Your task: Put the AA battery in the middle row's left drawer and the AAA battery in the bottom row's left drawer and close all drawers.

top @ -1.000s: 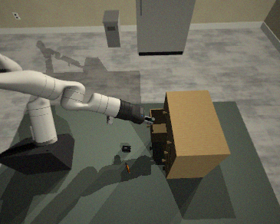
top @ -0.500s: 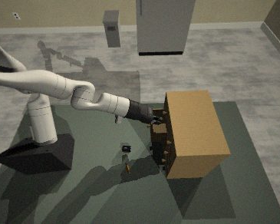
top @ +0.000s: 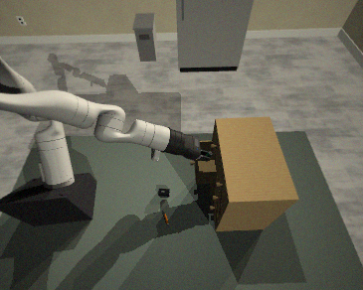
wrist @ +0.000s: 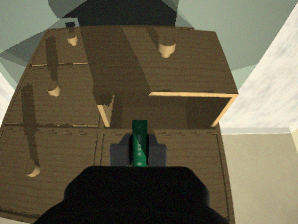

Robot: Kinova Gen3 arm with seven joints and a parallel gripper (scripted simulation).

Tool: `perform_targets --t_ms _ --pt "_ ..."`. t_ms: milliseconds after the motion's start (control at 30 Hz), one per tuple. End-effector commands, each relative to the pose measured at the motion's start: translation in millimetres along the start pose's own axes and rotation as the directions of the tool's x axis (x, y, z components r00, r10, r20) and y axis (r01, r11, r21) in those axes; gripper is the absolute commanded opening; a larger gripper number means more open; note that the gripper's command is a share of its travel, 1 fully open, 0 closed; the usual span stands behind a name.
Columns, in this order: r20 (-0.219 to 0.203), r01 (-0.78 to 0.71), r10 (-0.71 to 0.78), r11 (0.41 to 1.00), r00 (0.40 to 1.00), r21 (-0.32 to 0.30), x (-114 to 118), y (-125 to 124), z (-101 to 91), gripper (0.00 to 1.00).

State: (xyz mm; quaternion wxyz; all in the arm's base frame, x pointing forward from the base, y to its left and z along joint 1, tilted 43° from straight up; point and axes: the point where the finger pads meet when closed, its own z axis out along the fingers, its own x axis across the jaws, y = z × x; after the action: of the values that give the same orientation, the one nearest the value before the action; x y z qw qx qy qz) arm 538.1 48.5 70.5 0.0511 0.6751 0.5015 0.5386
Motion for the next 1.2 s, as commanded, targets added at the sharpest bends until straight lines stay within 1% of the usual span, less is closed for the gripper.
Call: perform_targets --t_ms 0,500,533,567,600,633,667,700,733,833,867,900,933,1167 --pt "0.001 0.001 -0.001 1.0 1.0 -0.002 -0.2 1.0 -0.1 0.31" --pt "0.001 0.001 -0.001 1.0 1.0 -0.002 -0.2 1.0 -0.1 0.31" --pt "0.001 0.001 -0.001 1.0 1.0 -0.002 -0.2 1.0 -0.1 0.37" --pt "0.001 0.001 -0.001 1.0 1.0 -0.002 -0.2 1.0 -0.1 0.37" --pt "0.001 0.001 -0.001 1.0 1.0 -0.002 -0.2 1.0 -0.1 0.43" --pt "0.001 0.001 -0.001 1.0 1.0 -0.002 -0.2 1.0 -0.1 0.43" --pt "0.001 0.001 -0.001 1.0 1.0 -0.002 -0.2 1.0 -0.1 0.49" --pt "0.001 0.001 -0.001 1.0 1.0 -0.002 -0.2 1.0 -0.1 0.49" --pt "0.001 0.001 -0.001 1.0 1.0 -0.002 -0.2 1.0 -0.1 0.55" --pt "0.001 0.001 -0.001 1.0 1.0 -0.002 -0.2 1.0 -0.1 0.55" --pt "0.001 0.001 -0.001 1.0 1.0 -0.002 -0.2 1.0 -0.1 0.61" --pt "0.001 0.001 -0.001 1.0 1.0 -0.002 -0.2 1.0 -0.1 0.61" --pt "0.001 0.001 -0.001 1.0 1.0 -0.002 -0.2 1.0 -0.1 1.0" --pt "0.001 0.001 -0.001 1.0 1.0 -0.002 -0.2 1.0 -0.1 1.0"
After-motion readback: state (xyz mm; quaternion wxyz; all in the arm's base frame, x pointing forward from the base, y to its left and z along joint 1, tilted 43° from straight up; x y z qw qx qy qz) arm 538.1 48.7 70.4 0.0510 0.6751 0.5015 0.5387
